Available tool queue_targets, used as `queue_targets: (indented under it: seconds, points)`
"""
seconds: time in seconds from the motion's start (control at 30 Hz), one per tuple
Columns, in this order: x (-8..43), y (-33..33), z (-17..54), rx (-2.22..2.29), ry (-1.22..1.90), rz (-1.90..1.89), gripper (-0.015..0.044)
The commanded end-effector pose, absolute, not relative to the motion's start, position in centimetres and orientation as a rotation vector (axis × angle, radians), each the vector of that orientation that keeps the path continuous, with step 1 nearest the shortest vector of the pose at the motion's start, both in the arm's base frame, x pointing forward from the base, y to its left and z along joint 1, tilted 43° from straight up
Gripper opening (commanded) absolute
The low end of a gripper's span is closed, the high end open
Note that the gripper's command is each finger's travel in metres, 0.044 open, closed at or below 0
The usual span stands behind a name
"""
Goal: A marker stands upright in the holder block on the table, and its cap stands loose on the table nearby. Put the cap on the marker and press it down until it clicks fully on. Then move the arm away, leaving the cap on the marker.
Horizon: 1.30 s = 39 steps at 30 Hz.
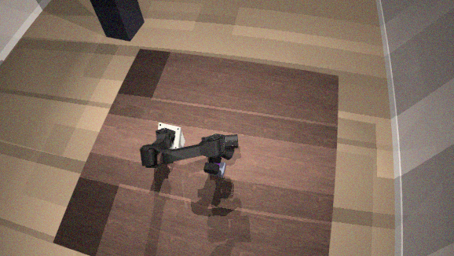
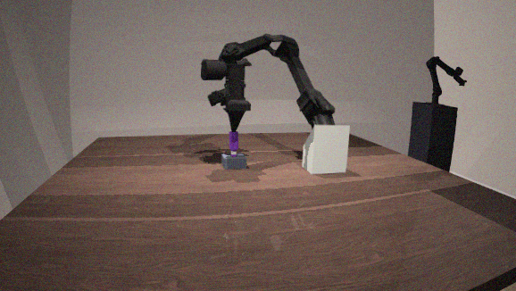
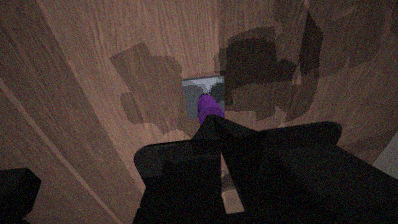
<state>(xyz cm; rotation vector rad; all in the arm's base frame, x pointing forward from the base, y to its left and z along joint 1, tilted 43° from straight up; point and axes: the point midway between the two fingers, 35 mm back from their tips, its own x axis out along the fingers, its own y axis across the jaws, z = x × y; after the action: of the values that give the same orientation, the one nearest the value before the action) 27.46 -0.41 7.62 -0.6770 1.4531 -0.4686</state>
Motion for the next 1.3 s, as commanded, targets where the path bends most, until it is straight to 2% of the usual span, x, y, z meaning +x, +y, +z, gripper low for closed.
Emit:
queue_targets:
  seconds: [0.0,0.27,0.5,0.67,1.2,1.27]
  points:
    - [27.5,-1.0,7.1,-0.686,1.456,-0.474,0.0000]
    - [27.6,-0.4,7.6,-0.677,1.452,-0.469,0.0000]
    - [27.0,4.9,13.3,-0.677,1.458,-0.466,0.0000]
    - [26.8,5.4,14.0,-0.678,1.458,-0.467,0.0000]
    - [26.8,5.4,14.0,-0.678,1.458,-0.467,0.0420]
    - [26.8,5.4,14.0,-0.678,1.458,-0.467,0.0440]
